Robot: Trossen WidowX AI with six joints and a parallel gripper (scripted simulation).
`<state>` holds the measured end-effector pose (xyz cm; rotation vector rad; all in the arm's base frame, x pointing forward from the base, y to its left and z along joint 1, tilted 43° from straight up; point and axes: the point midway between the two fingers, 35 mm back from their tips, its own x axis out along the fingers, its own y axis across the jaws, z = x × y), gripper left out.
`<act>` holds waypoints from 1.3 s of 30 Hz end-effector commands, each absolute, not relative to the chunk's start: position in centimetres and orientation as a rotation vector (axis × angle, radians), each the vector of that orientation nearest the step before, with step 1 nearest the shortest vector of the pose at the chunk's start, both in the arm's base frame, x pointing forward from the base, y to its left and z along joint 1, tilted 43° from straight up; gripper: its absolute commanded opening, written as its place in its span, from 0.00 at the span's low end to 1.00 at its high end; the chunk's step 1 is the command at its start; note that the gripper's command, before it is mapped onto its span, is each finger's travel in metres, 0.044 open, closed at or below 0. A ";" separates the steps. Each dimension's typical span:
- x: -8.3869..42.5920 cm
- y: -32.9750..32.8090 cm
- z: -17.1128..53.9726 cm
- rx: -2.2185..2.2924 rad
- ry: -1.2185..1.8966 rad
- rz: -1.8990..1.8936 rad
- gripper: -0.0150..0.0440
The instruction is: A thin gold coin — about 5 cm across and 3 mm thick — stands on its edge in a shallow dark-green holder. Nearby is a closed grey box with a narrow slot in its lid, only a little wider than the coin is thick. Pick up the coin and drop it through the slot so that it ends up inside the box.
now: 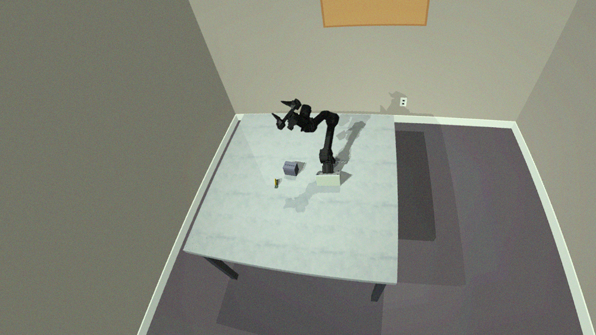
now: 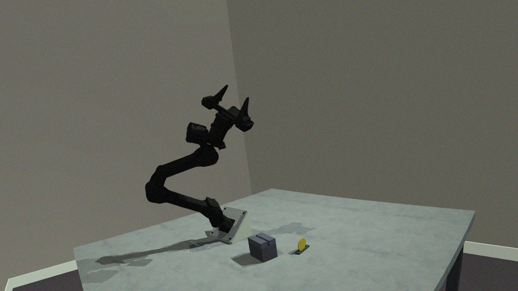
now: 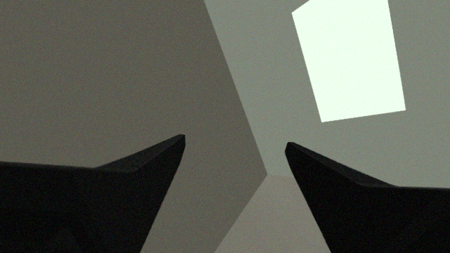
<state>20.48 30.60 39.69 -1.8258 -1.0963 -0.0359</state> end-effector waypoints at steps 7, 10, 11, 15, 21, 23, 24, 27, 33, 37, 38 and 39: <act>23.5 31.2 37.8 -1.736 -0.957 0.128 0.62; 25.8 32.2 35.3 -1.617 -0.804 0.305 0.53; 26.6 32.5 34.3 -1.568 -0.738 0.364 0.53; 30.0 33.0 29.9 -1.345 -0.431 0.542 0.53; 34.1 32.0 23.0 -0.979 0.063 0.602 0.53; 34.9 31.4 21.2 -0.876 0.191 0.578 0.53; 35.2 31.1 20.3 -0.829 0.247 0.563 0.53; 36.1 30.1 17.9 -0.684 0.413 0.497 0.53; 37.2 27.3 13.5 -0.397 0.701 0.285 0.53; 37.5 25.1 10.8 -0.210 0.850 0.089 0.53; 37.5 24.5 10.2 -0.164 0.882 0.033 0.53; 37.5 23.9 9.6 -0.119 0.910 -0.025 0.53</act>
